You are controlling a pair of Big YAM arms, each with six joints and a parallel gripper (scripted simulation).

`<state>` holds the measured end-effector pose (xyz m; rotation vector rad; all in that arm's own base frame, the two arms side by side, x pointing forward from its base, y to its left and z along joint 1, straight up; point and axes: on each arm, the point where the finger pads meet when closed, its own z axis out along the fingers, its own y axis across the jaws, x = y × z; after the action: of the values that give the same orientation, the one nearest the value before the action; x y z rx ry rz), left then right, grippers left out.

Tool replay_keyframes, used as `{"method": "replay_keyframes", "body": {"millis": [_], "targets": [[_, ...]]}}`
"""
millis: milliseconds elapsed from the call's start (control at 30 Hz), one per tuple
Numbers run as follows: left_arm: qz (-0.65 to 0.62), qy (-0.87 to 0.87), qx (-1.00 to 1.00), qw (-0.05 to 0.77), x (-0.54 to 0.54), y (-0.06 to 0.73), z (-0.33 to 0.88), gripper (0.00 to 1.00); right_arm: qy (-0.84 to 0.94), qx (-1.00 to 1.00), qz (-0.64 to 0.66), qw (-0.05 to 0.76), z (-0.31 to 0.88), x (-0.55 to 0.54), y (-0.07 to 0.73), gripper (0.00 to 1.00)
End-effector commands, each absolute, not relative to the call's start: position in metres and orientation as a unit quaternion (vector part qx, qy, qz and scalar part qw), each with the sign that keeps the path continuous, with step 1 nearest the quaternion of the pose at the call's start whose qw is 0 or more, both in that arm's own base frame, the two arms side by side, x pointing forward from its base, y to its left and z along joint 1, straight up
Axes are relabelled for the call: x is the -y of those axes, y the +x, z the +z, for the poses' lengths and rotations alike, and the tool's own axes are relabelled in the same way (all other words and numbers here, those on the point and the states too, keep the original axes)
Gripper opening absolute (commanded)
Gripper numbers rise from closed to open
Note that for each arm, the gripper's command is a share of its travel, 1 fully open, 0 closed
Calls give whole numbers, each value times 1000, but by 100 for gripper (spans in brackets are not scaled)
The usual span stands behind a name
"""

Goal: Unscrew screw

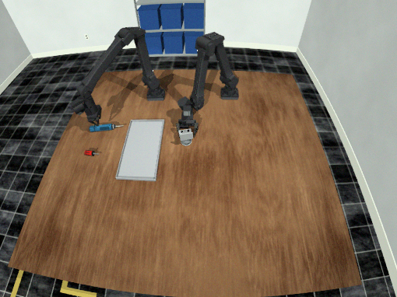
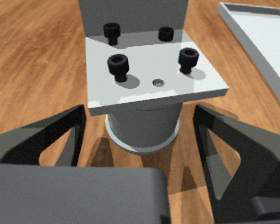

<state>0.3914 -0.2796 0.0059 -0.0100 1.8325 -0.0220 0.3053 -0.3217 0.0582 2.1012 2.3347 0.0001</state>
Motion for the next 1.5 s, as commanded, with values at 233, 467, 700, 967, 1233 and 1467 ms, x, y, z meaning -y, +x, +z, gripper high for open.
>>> {"method": "replay_keyframes", "body": {"millis": [233,467,700,967,1233,1467], "targets": [[-14,-10,-785,619,285,408,10,86,670,-742,-1,16,68,331,313,65],[-16,-12,-783,621,286,418,12,86,670,-742,-1,16,68,331,313,65],[-16,-8,-787,616,285,414,9,86,670,-742,-1,16,68,331,313,65],[-16,-8,-787,616,285,414,9,86,670,-742,-1,16,68,331,313,65],[-16,-8,-787,616,285,414,9,86,670,-742,-1,16,68,331,313,65],[-23,-4,-782,623,292,415,16,86,670,-742,-1,16,68,331,313,65]]}}
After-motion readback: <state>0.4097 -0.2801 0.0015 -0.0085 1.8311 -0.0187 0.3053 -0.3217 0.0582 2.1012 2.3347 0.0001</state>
